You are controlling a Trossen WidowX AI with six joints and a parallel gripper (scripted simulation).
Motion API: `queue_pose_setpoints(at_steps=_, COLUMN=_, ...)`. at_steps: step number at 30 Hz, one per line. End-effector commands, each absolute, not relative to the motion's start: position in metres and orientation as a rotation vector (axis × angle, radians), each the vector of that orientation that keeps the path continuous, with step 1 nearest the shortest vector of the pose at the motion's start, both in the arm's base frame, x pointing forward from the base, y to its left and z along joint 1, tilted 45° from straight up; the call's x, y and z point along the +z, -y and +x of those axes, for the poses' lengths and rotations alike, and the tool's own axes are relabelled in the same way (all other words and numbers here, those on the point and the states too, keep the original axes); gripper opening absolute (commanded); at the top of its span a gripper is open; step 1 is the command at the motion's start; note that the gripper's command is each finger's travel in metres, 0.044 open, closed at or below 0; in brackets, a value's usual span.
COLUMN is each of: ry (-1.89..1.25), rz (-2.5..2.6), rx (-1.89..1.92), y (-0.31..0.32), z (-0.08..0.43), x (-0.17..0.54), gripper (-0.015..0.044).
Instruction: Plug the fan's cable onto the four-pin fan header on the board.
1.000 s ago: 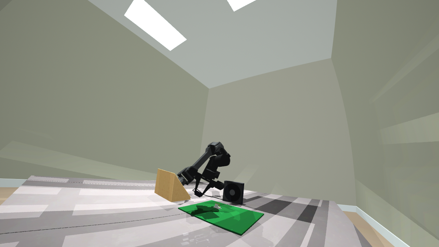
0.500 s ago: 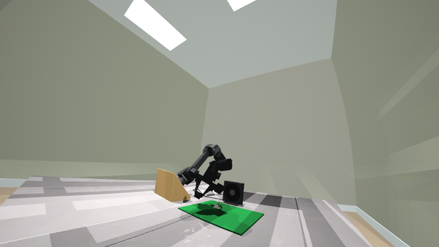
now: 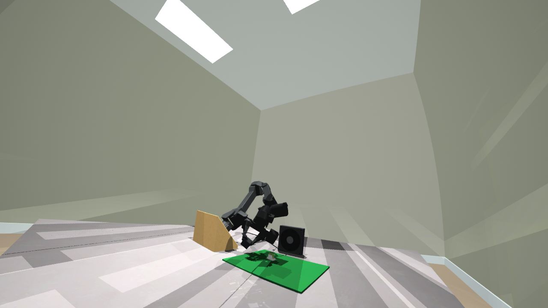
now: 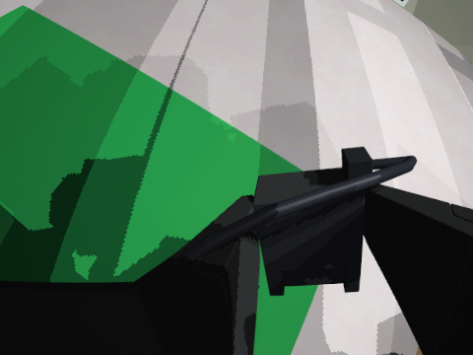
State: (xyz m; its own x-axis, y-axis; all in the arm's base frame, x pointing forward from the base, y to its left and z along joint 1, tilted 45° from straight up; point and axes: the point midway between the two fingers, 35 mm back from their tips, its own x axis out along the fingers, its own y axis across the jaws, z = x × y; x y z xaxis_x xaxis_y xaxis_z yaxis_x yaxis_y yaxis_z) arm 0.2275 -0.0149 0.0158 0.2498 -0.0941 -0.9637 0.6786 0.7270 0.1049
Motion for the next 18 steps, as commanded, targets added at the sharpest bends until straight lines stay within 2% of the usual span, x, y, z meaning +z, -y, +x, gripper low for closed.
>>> queue_pose_setpoints(at_steps=1, ry=-1.140, rz=0.578, rx=-0.594, y=0.0154, z=0.2269, x=0.0168, gripper=0.0000)
queue_pose_setpoints(at_steps=18, ry=-0.830, rz=0.641, rx=-0.635, y=0.0118, z=0.2277, x=0.0261, gripper=0.0000)
